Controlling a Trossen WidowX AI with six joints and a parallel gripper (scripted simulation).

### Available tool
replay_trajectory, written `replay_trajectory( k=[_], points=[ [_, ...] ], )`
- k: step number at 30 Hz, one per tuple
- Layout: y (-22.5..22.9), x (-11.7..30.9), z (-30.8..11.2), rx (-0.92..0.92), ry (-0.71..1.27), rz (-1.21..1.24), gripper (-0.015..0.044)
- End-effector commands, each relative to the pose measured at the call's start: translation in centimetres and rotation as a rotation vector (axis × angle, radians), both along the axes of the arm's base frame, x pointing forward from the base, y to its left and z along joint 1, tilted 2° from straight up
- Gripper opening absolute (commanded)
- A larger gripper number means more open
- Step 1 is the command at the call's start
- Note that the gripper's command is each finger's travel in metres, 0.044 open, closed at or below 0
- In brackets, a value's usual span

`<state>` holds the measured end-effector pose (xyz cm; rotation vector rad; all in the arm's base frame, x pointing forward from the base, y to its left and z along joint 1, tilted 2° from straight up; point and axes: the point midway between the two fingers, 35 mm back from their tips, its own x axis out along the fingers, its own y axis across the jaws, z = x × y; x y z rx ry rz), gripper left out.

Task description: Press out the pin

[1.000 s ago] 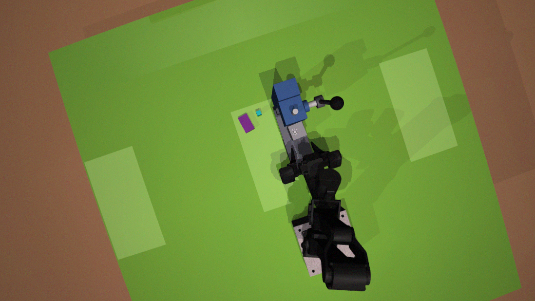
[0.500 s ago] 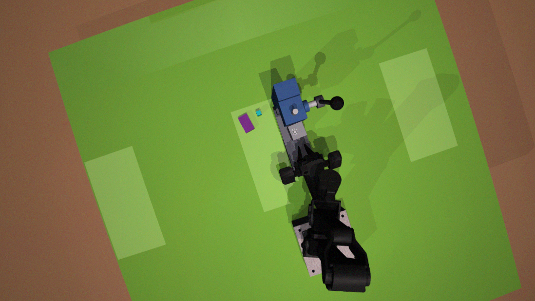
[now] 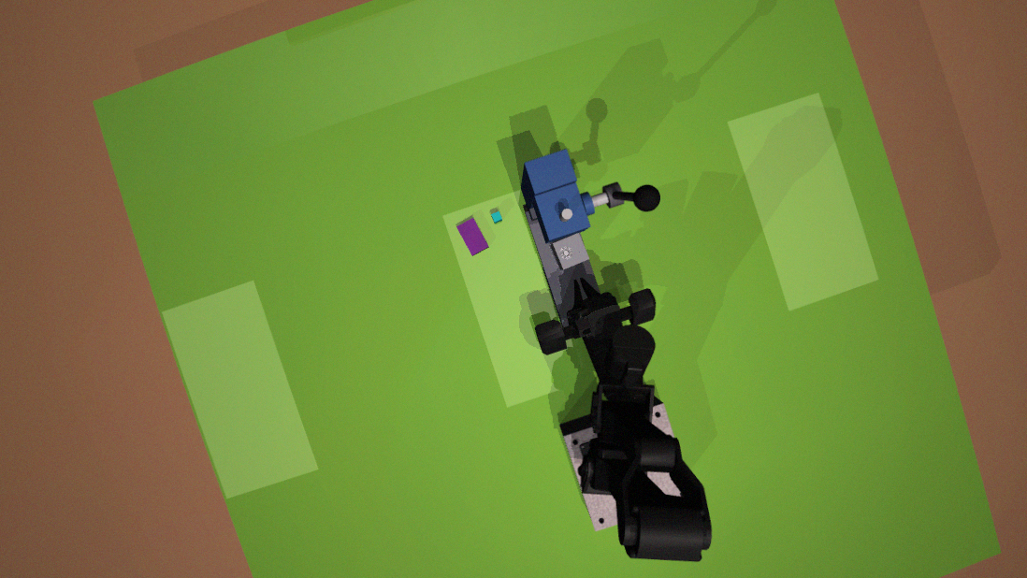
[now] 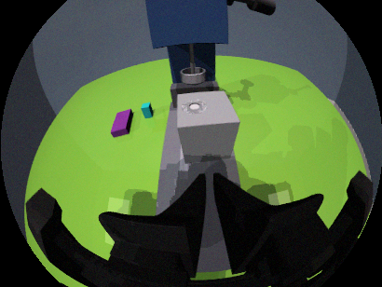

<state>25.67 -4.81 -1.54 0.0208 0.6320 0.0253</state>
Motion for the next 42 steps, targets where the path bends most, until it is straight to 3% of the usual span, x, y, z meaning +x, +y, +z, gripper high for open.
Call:
replay_trajectory(
  k=[1, 42],
  points=[
    [0.0, 0.5, 0.1, -0.002, -0.005, 0.004, 0.003],
    [0.1, 6.3, 0.0, -0.002, -0.049, 0.003, 0.003]
  ],
)
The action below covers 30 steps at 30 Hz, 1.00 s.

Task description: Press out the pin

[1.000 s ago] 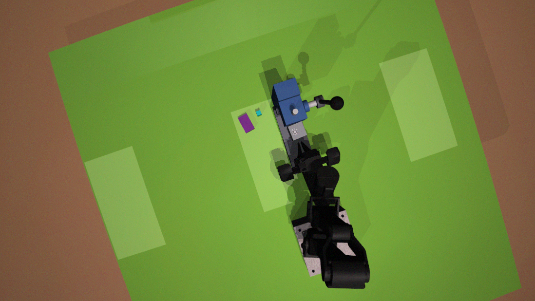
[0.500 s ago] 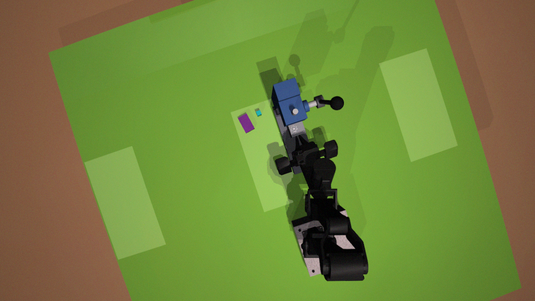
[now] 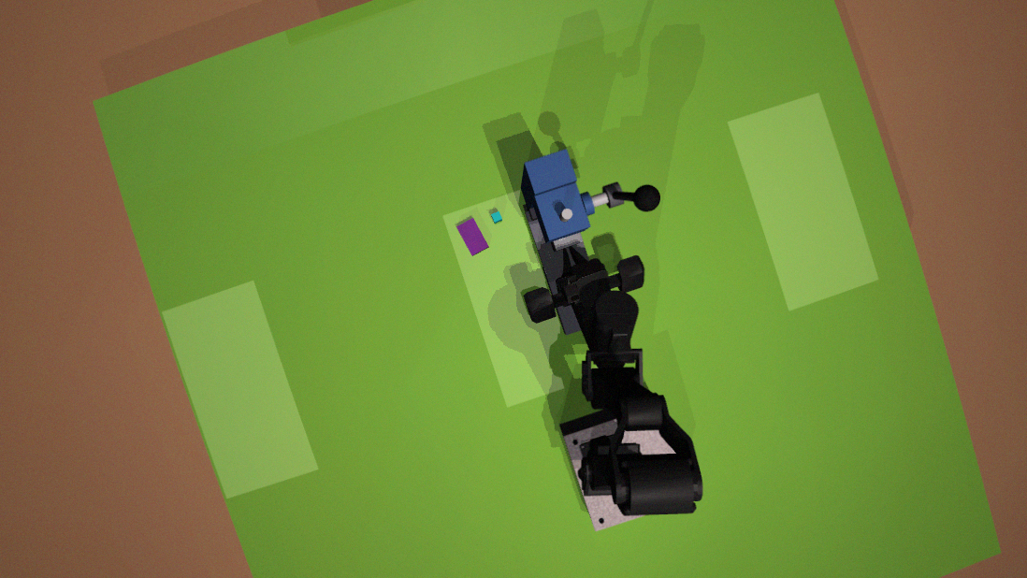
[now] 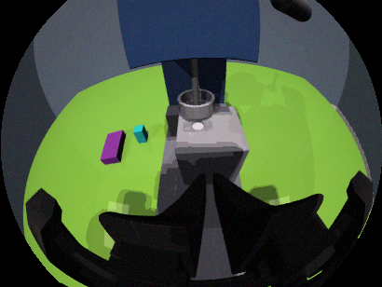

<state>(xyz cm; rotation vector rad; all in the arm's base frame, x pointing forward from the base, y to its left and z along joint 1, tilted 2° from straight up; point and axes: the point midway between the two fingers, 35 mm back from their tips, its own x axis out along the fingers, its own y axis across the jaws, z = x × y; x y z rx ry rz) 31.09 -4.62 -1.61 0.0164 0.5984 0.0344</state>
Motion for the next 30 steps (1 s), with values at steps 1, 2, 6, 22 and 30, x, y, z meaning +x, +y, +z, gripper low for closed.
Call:
replay_trajectory(
  k=[1, 2, 6, 22, 30],
  points=[
    [-0.1, 1.0, 0.0, 0.0, -0.018, -0.006, 0.003],
    [-0.1, 1.1, 0.0, 0.0, -0.021, -0.006, 0.003],
    [-0.1, 1.7, 0.0, 0.0, -0.032, -0.007, 0.003],
    [-0.1, 0.1, 2.1, -0.015, -0.023, -0.006, 0.003],
    [0.3, -2.7, 5.7, -0.003, -0.051, -0.008, 0.003]
  ],
)
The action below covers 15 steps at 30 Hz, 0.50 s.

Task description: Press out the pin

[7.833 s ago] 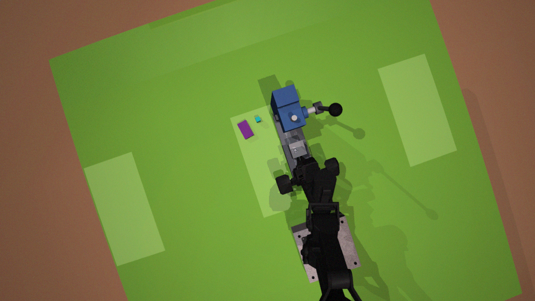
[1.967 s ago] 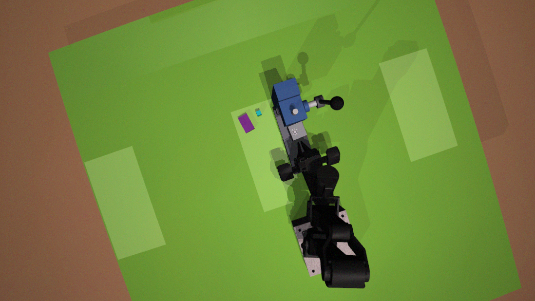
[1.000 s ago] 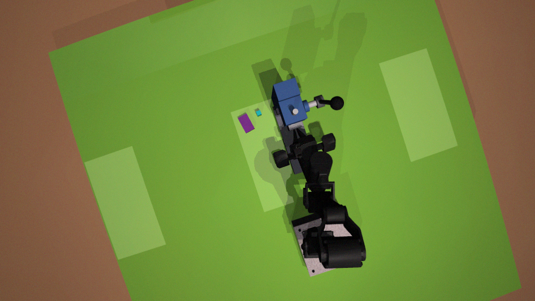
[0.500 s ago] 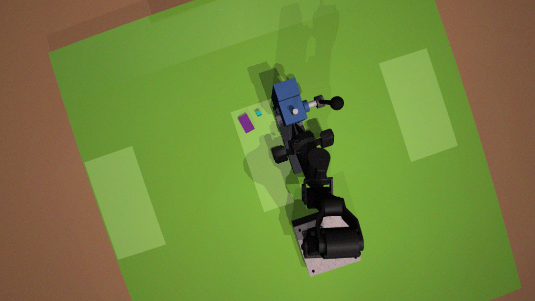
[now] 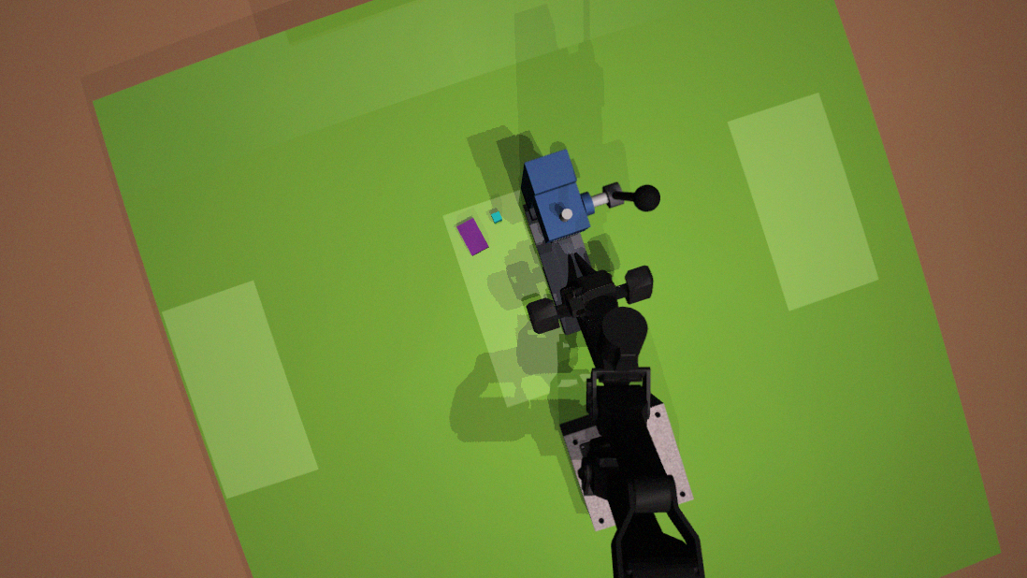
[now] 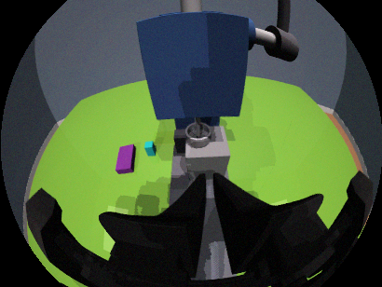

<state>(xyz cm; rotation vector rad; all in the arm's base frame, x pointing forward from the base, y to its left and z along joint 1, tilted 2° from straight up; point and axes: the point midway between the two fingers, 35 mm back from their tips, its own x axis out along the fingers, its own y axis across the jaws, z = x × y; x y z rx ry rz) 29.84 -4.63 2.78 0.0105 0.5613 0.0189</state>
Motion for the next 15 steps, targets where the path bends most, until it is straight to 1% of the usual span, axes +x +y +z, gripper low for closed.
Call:
replay_trajectory(
  k=[1, 7, 15],
  points=[
    [0.4, -1.8, 1.6, 0.008, -0.018, 0.006, 0.003],
    [0.4, -1.9, 1.6, 0.01, -0.021, 0.006, 0.003],
    [0.0, -0.2, -1.5, 0.01, -0.022, 0.006, 0.003]
  ],
)
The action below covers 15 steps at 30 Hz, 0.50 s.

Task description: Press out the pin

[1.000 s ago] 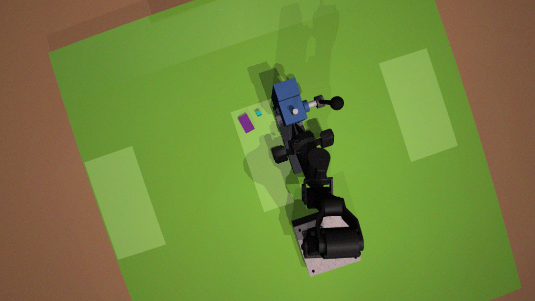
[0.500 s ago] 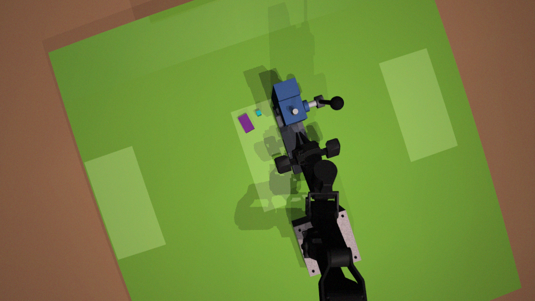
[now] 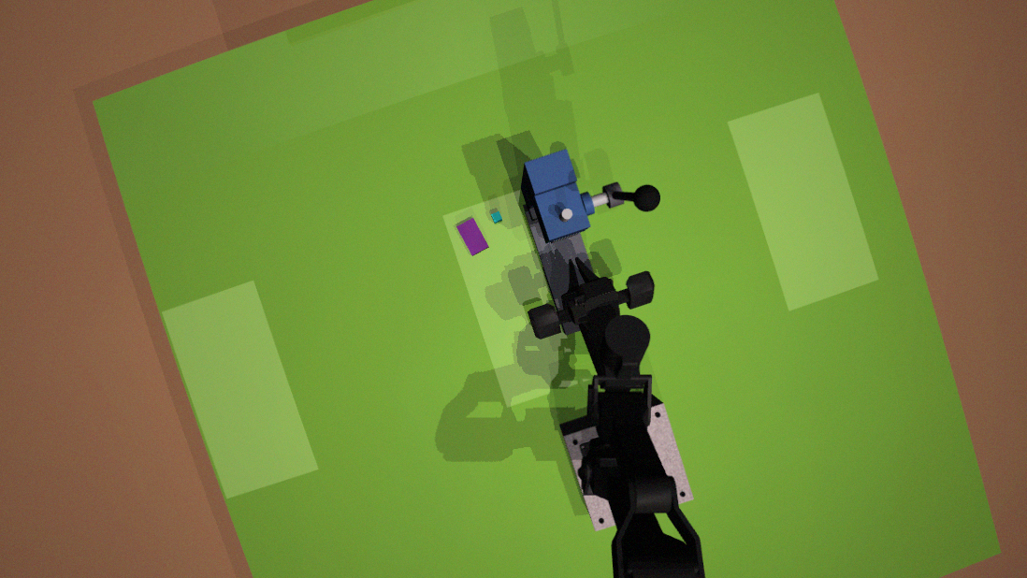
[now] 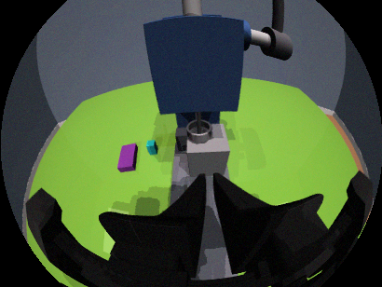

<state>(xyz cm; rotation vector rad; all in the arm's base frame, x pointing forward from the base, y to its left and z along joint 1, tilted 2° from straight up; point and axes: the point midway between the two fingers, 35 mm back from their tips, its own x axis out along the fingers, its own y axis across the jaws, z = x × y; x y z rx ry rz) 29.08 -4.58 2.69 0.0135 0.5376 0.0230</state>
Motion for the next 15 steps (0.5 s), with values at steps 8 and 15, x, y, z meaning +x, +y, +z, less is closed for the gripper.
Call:
replay_trajectory(
  k=[8, 15],
  points=[
    [-0.1, 0.9, -4.4, 0.006, 0.003, 0.003, 0.003],
    [-0.1, 0.9, -4.4, 0.006, 0.003, 0.003, 0.0187]
  ],
)
